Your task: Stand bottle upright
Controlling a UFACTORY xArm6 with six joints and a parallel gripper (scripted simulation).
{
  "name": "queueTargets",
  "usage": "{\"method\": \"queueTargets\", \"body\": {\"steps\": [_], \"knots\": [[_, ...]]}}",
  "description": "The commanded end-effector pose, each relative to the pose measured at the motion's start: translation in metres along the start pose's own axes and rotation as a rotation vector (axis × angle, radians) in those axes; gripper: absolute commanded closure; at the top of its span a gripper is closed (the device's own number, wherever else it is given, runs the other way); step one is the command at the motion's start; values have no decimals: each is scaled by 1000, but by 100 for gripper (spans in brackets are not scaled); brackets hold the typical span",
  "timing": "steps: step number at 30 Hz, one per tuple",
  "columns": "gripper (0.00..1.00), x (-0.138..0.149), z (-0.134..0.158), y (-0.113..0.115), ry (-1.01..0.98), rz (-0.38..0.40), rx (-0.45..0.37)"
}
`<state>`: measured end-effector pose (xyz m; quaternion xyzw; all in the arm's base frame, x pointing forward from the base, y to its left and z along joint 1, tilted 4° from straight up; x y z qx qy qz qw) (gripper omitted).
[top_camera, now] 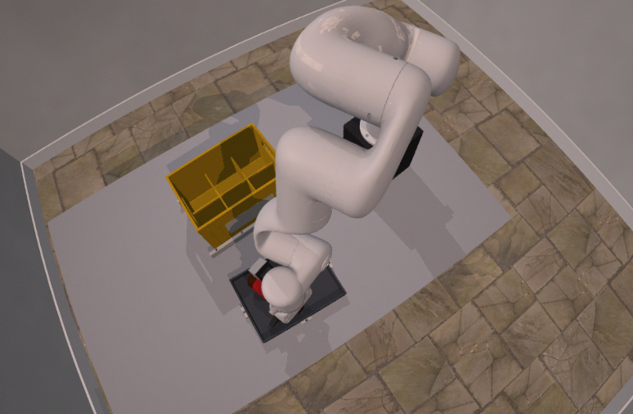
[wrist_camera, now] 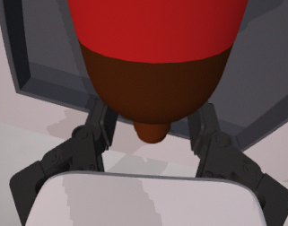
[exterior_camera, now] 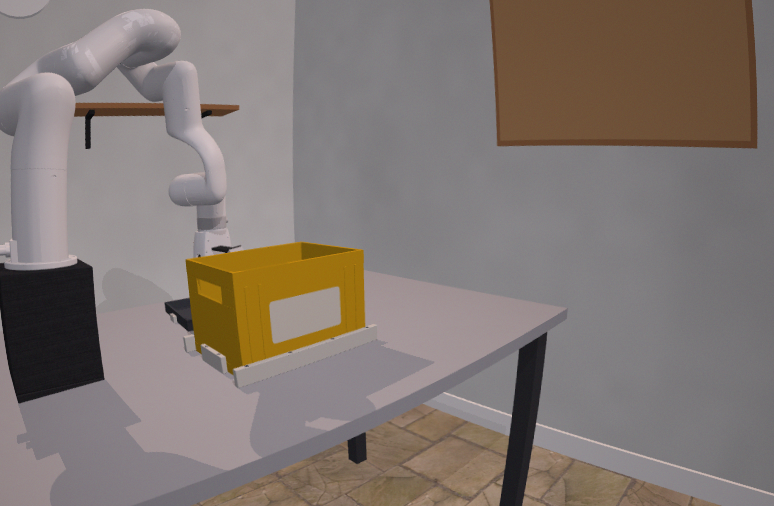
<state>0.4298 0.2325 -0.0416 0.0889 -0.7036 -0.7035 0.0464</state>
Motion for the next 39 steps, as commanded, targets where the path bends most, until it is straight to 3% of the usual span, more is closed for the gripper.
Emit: {"method": "queueTargets", "body": {"steps": [1, 12, 13, 39], "knots": [[35, -1, 0, 1, 0, -4, -1], [35, -1, 0, 1, 0, -4, -1], [100, -1, 0, 1, 0, -4, -1], [100, -1, 0, 1, 0, -4, -1]]}}
Point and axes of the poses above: the point where the finger pads meet when closed, its own y axis back along the fingers, its own x axis across the jaws, z = x × y, the point moved 8 cm from there along y, back along the fingers, and after that the axes turned 8 degrees about -y, right-handed, at the moved point
